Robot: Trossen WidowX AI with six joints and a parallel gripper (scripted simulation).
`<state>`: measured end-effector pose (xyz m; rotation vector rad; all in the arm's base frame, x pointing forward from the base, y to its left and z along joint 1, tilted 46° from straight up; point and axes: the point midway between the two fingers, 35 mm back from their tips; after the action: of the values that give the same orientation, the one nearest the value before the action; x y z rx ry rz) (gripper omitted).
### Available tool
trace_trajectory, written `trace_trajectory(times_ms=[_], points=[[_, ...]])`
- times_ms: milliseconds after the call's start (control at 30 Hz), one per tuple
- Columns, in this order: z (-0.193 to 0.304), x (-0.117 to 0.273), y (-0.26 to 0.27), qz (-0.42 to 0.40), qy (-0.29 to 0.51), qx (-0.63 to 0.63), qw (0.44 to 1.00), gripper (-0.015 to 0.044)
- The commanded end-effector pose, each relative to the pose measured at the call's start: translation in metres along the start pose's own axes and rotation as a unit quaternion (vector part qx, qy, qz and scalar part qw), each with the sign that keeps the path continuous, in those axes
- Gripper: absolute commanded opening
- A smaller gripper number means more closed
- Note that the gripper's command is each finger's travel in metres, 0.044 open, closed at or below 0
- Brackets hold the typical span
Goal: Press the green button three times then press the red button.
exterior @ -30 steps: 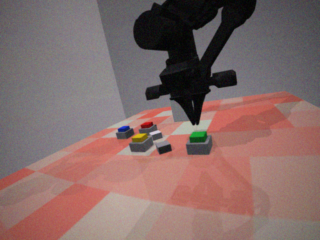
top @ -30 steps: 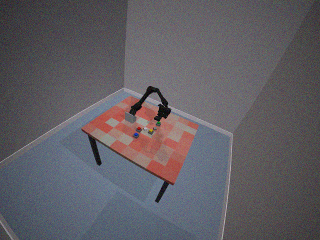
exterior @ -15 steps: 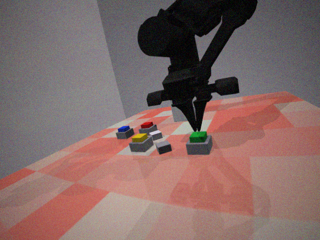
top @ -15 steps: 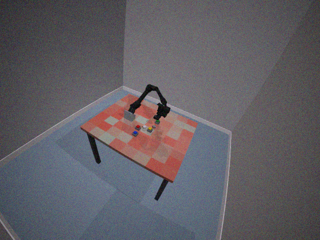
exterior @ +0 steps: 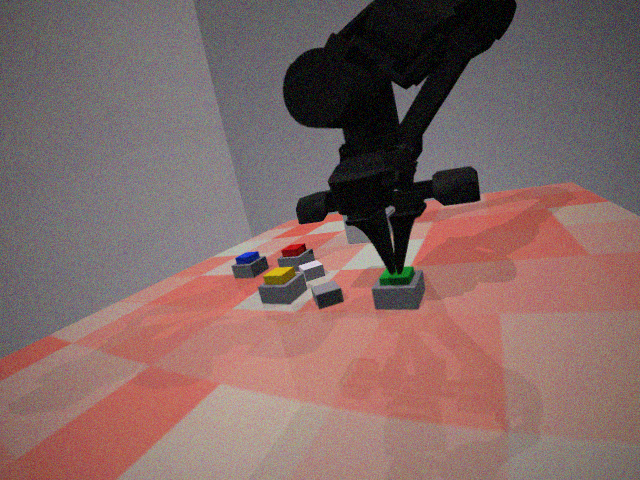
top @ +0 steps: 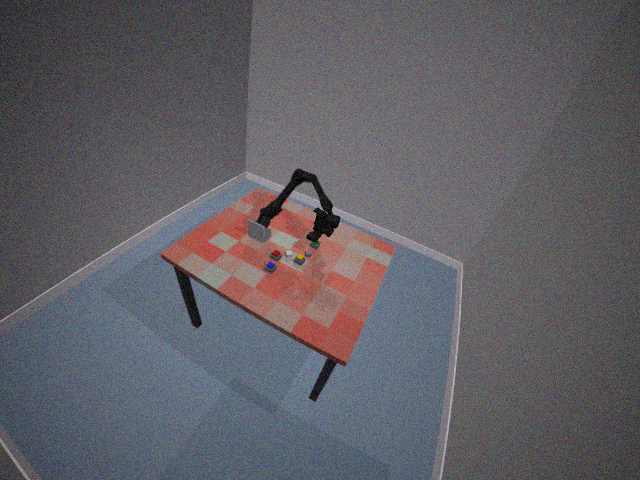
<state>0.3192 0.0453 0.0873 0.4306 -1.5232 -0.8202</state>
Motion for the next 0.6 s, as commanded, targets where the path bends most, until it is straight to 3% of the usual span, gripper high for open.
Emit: trace_trajectory(times_ms=[0,467,567], points=[[0.002,-0.002,-0.001,-0.002,0.003,-0.005,1.000,0.0020],[0.002,-0.002,-0.001,-0.002,0.003,-0.005,1.000,0.0020],[0.001,0.020,-0.001,0.000,0.002,-0.004,1.000,0.0020]])
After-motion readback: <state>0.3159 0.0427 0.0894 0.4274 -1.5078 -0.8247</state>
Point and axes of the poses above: the point midway between the two fingers, 35 mm back from their tips, its own x axis back along the fingers, its own y axis across the jaws, z = x × y, and after that the axes turned 7 degrees about -x, right-handed
